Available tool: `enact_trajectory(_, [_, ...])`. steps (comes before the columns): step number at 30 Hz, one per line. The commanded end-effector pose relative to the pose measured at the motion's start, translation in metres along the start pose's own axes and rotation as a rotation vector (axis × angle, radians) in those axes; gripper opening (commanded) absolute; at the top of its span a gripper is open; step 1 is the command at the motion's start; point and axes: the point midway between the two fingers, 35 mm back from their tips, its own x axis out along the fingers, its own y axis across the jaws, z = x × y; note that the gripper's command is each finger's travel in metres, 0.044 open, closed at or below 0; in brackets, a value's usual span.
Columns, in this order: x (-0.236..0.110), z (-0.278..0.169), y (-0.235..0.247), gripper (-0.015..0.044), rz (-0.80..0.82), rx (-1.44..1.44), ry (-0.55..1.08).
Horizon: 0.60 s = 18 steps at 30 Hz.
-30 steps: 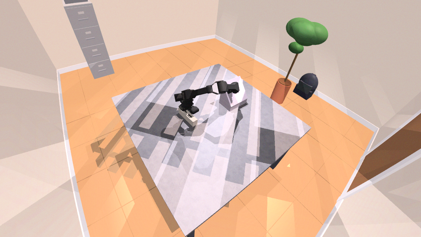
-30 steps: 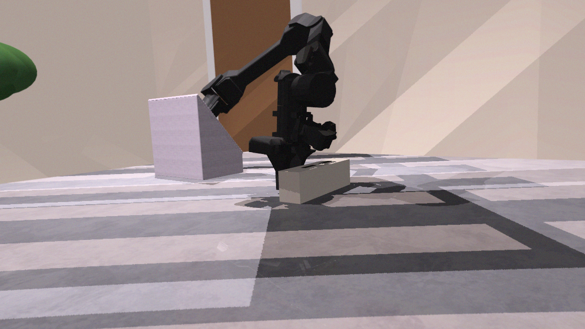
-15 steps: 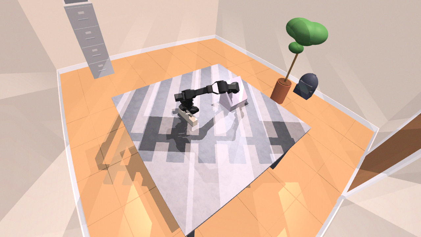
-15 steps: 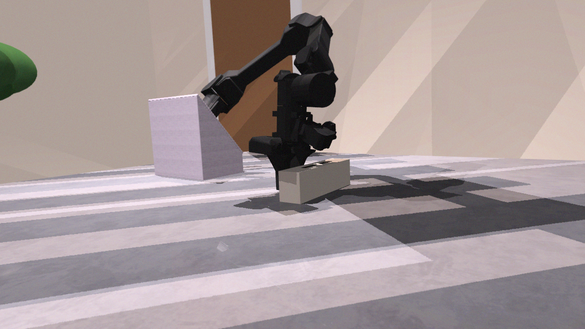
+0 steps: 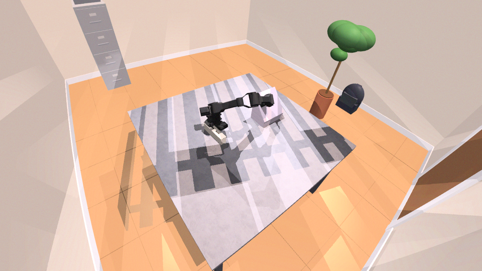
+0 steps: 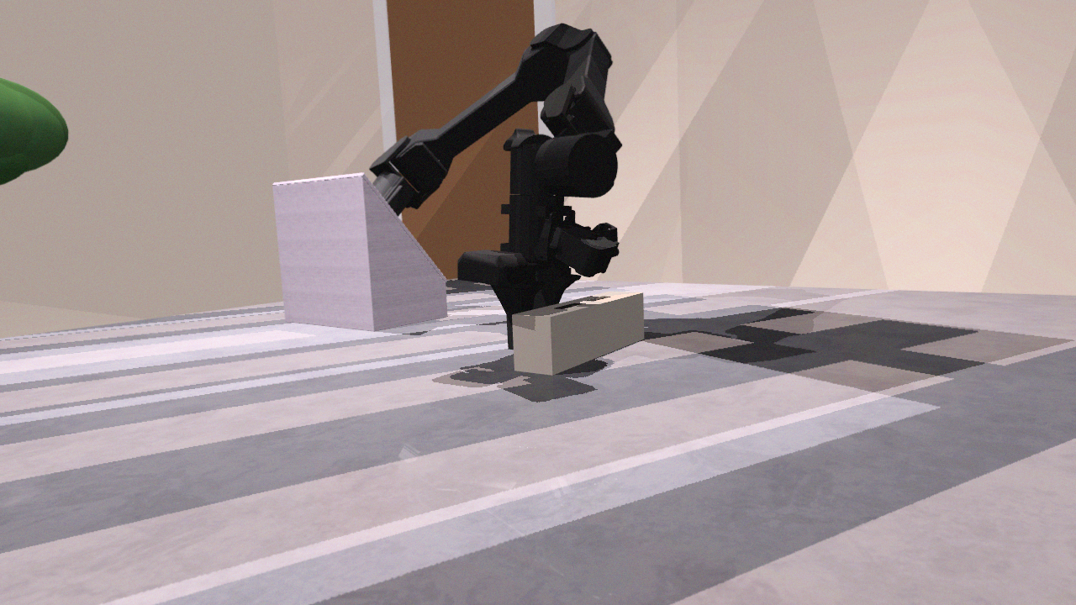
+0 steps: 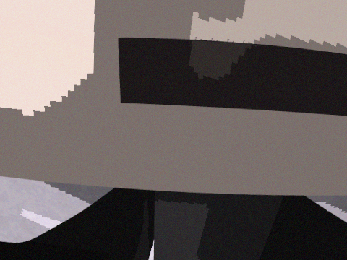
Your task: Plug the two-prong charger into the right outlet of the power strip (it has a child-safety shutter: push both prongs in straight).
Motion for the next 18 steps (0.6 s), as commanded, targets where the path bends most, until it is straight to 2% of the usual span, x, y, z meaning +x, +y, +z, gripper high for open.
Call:
enact_trajectory(1, [-0.0013, 0.0054, 0.0003, 0.0000, -0.003, -0.016, -0.015])
enact_trajectory(18, [-0.0035, 0.0060, 0.0003, 0.0000, -0.003, -0.016, -0.015])
